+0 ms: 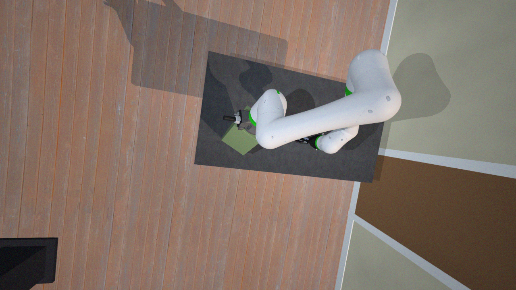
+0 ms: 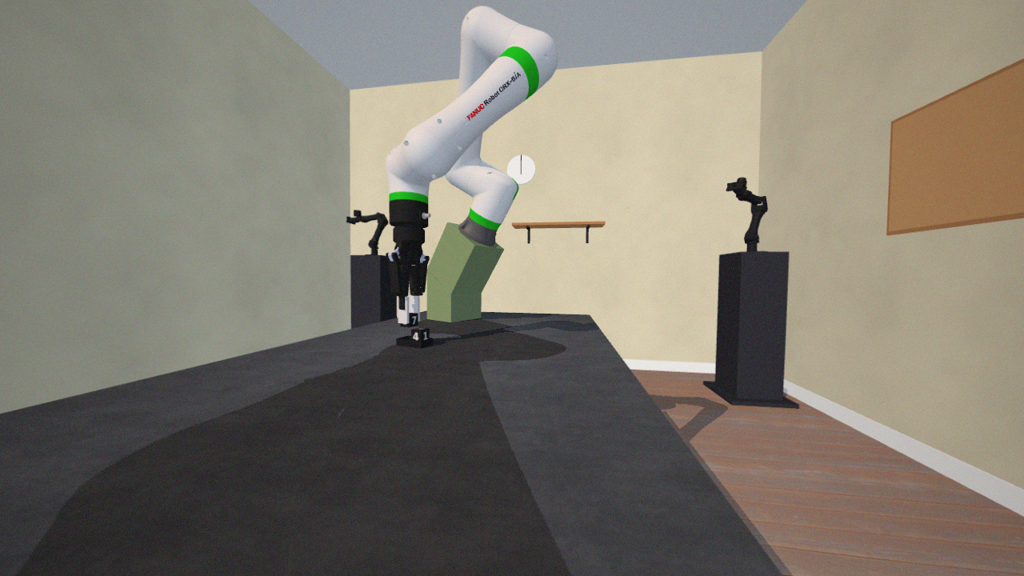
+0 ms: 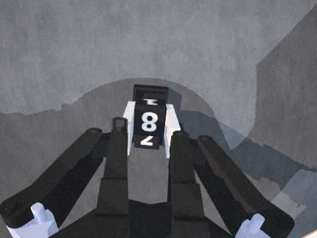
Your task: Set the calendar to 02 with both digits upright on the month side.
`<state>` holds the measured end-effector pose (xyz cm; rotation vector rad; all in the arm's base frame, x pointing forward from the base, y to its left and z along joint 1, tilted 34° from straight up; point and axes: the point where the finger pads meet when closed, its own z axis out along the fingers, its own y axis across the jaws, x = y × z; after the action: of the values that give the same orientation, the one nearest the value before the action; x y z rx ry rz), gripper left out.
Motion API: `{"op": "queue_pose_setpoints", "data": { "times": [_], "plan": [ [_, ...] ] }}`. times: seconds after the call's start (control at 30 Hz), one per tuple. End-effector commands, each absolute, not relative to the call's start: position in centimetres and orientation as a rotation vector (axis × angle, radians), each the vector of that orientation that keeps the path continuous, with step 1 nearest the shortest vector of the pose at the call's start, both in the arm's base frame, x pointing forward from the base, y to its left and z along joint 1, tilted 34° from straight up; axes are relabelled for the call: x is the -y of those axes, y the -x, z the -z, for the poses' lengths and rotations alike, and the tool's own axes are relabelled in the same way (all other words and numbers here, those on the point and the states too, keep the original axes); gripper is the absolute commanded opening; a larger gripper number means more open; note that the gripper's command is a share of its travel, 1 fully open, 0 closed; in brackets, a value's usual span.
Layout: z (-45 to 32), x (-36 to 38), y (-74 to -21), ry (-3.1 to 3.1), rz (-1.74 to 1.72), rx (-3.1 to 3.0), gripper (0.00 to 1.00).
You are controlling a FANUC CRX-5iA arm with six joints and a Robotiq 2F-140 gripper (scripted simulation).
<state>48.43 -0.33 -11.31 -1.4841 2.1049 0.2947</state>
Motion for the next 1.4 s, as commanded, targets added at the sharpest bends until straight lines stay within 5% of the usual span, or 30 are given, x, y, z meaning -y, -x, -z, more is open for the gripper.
{"op": "queue_pose_setpoints", "data": {
  "times": [0.0, 1.37],
  "plan": [
    [11.30, 0.35, -48.44, 1.484, -0.294, -2.105, 0.17],
    [11.99, -0.04, -48.69, 1.484, -0.294, -2.105, 0.17]
  ]
}}
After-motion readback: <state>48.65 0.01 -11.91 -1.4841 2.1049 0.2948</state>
